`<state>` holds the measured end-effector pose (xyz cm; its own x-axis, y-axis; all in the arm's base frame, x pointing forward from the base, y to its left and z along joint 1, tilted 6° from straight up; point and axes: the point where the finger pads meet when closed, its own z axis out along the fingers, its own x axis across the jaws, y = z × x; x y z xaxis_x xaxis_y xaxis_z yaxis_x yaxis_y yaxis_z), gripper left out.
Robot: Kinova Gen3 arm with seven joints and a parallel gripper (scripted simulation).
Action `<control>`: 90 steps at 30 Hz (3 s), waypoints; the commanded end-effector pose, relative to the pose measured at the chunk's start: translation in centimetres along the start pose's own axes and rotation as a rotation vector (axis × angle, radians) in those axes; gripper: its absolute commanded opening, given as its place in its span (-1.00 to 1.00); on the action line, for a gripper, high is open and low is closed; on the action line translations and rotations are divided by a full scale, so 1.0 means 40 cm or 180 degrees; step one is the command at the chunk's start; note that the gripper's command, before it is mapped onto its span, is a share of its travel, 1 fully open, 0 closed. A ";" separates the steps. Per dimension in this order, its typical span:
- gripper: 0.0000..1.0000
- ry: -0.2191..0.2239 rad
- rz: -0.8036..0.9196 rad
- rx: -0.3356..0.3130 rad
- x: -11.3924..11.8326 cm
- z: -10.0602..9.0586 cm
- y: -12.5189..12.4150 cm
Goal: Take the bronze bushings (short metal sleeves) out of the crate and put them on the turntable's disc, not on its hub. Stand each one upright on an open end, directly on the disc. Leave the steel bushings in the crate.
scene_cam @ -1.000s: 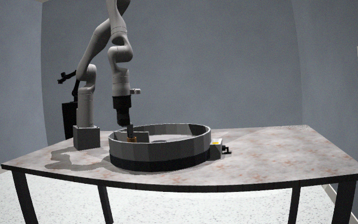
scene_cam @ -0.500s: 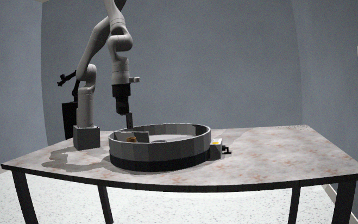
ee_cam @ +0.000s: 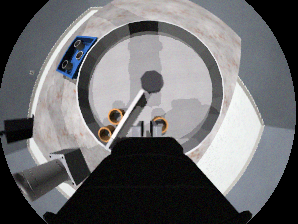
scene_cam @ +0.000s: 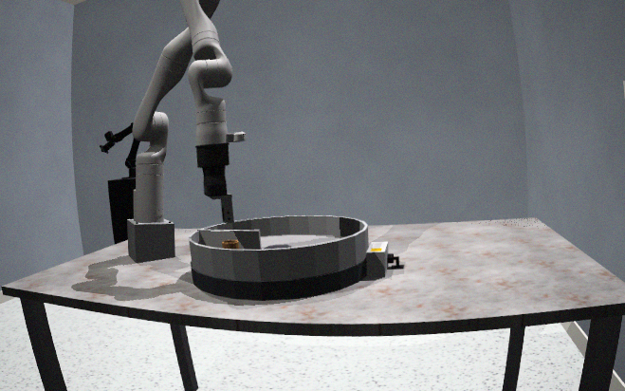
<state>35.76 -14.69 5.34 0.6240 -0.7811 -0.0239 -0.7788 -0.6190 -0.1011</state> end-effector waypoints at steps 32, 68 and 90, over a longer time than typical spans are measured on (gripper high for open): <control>1.00 0.0005 0.0000 0.0003 0.001 -0.055 -0.001; 1.00 0.0005 0.0000 0.0003 0.001 -0.235 0.000; 1.00 0.0005 0.0000 0.0003 0.001 -0.235 0.000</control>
<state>35.16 -15.46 14.62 0.6240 -0.7811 -0.0239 -0.7788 -0.6191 -0.1011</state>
